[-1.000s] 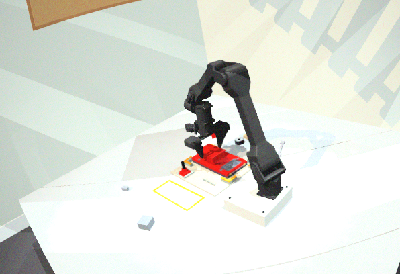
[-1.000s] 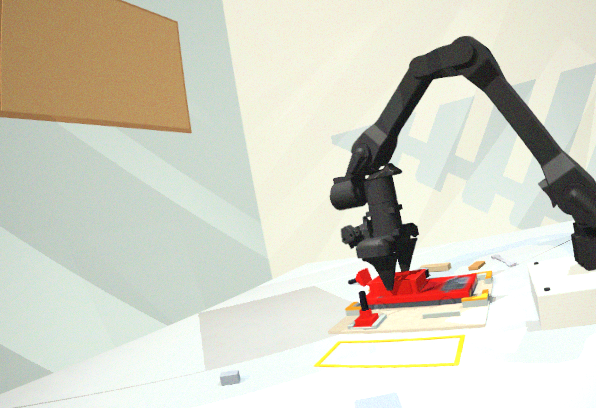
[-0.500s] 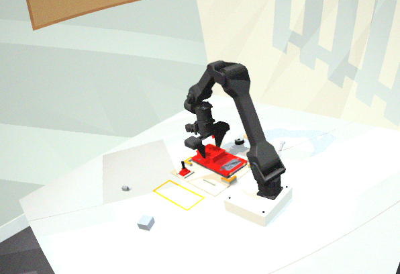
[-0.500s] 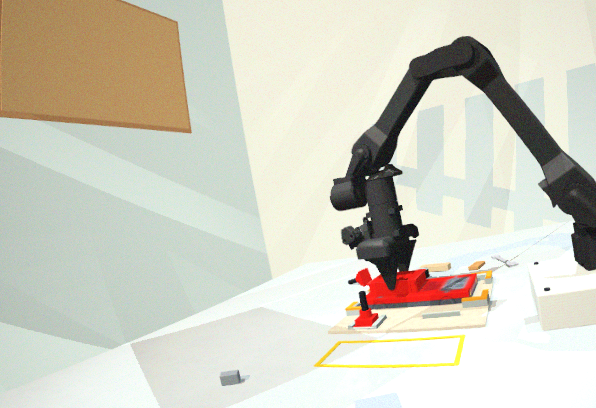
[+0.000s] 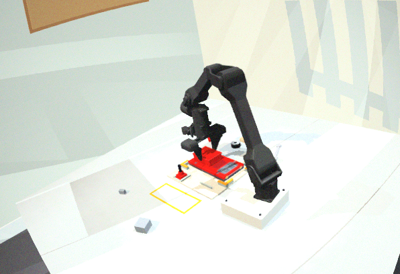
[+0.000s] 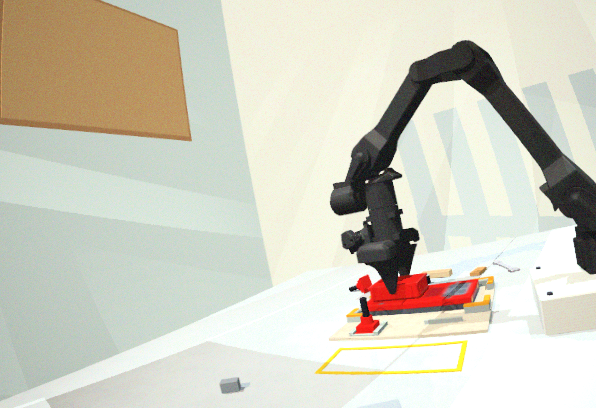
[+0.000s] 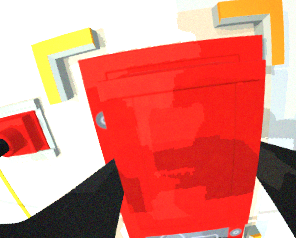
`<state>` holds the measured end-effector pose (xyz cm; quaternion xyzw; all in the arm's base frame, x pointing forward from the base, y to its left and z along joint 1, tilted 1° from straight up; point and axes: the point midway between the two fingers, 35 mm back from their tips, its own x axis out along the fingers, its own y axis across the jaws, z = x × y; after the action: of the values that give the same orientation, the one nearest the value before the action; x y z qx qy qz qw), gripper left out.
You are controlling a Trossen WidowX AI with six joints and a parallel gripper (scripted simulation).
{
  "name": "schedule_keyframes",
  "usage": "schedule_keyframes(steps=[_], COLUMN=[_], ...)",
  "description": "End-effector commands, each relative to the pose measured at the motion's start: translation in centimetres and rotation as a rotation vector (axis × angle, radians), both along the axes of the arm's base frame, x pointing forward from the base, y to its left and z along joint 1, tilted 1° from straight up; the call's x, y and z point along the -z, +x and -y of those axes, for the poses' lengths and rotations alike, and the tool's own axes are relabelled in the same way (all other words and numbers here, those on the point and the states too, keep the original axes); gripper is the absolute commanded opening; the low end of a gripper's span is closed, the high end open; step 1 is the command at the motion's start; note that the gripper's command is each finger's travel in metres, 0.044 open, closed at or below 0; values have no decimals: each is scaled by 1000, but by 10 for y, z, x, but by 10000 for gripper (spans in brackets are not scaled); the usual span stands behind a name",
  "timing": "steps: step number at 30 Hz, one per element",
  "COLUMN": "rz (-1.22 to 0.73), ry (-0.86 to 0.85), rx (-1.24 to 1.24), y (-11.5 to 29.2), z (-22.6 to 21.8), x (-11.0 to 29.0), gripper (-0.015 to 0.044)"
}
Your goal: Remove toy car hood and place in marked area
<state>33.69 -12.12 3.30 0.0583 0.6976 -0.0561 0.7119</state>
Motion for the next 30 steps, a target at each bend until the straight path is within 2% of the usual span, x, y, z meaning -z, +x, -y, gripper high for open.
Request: schedule_keyframes(steps=[1, 30], rz=[2, 2], ry=[-2, -1], rx=[0, 0], y=[0, 0], z=[0, 0], x=[-4, -23], gripper=[0, 0])
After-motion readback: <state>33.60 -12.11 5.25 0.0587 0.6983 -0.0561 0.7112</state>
